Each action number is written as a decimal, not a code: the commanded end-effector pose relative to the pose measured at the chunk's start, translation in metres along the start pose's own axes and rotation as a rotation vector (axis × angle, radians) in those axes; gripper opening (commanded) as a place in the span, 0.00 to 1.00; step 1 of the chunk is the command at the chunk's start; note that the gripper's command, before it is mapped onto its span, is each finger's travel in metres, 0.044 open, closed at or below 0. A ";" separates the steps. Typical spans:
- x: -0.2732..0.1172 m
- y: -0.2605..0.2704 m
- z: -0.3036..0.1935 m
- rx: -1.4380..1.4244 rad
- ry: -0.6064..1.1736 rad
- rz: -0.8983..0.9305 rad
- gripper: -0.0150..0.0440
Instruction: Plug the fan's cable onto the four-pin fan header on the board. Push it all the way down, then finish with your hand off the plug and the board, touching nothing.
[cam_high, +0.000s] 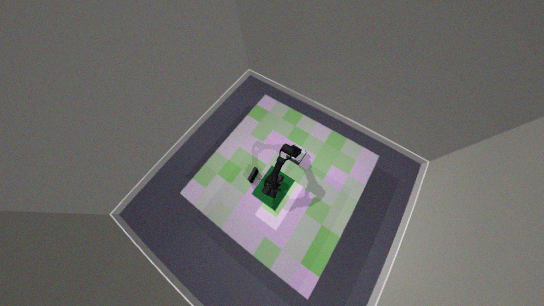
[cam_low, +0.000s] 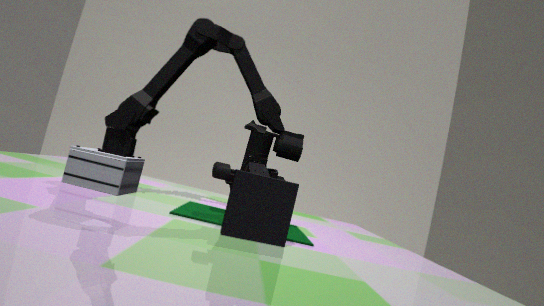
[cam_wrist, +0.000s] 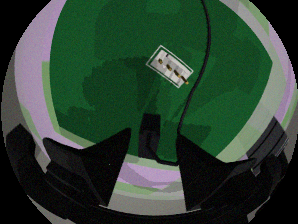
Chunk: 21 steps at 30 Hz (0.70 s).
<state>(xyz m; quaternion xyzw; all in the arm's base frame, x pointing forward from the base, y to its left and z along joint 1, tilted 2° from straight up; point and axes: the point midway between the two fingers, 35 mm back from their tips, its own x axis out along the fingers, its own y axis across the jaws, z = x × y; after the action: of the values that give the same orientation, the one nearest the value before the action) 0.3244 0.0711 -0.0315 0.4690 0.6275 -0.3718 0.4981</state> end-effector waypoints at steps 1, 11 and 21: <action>0.000 0.000 0.000 0.000 0.000 0.001 0.58; 0.000 0.000 0.000 0.000 0.000 0.001 0.46; 0.000 0.000 0.000 0.000 0.000 0.001 0.35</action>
<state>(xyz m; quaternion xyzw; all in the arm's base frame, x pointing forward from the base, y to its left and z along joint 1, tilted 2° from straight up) 0.3244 0.0711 -0.0313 0.4690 0.6275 -0.3718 0.4980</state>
